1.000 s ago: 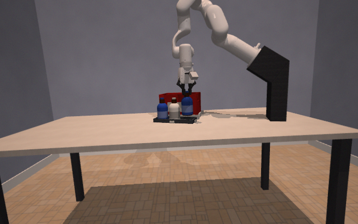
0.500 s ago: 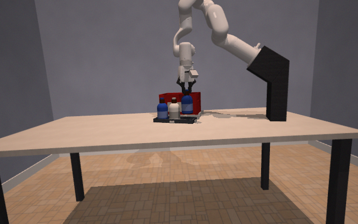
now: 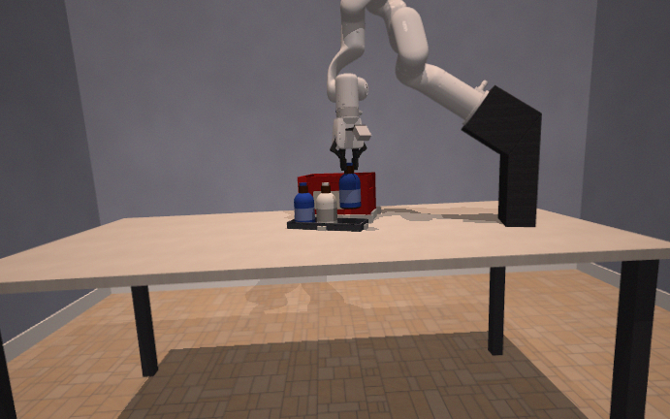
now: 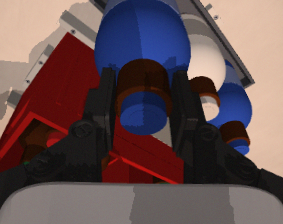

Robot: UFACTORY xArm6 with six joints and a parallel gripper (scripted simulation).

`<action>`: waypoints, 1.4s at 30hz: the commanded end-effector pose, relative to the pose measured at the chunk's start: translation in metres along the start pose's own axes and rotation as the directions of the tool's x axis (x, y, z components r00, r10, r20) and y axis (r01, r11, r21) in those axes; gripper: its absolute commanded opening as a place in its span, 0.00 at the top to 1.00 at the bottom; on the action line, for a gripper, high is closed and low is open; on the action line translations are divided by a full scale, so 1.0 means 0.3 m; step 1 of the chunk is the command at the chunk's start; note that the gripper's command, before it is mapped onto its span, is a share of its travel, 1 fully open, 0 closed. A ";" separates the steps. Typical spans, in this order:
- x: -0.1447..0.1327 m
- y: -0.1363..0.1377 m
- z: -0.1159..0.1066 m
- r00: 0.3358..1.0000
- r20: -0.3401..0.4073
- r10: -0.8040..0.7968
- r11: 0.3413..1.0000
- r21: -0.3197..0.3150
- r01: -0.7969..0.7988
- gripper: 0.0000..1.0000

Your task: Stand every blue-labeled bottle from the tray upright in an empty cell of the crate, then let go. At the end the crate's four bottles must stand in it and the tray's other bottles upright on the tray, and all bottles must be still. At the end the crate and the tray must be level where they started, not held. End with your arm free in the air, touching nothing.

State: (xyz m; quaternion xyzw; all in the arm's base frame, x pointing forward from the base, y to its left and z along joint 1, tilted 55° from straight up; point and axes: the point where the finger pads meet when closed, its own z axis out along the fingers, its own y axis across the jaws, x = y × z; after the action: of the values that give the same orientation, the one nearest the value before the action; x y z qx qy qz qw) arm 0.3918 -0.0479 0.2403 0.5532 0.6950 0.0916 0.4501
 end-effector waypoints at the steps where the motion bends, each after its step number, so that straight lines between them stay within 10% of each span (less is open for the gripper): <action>1: -0.001 0.003 -0.012 1.000 0.000 0.000 1.000 0.000 0.000 1.00; 42: -0.001 0.003 -0.048 1.000 -0.001 0.000 1.000 0.000 0.000 1.00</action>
State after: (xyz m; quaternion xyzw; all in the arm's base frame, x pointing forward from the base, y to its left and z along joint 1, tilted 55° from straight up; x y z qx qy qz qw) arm 0.3818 -0.0429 0.2482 0.5536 0.6954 0.0906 0.4491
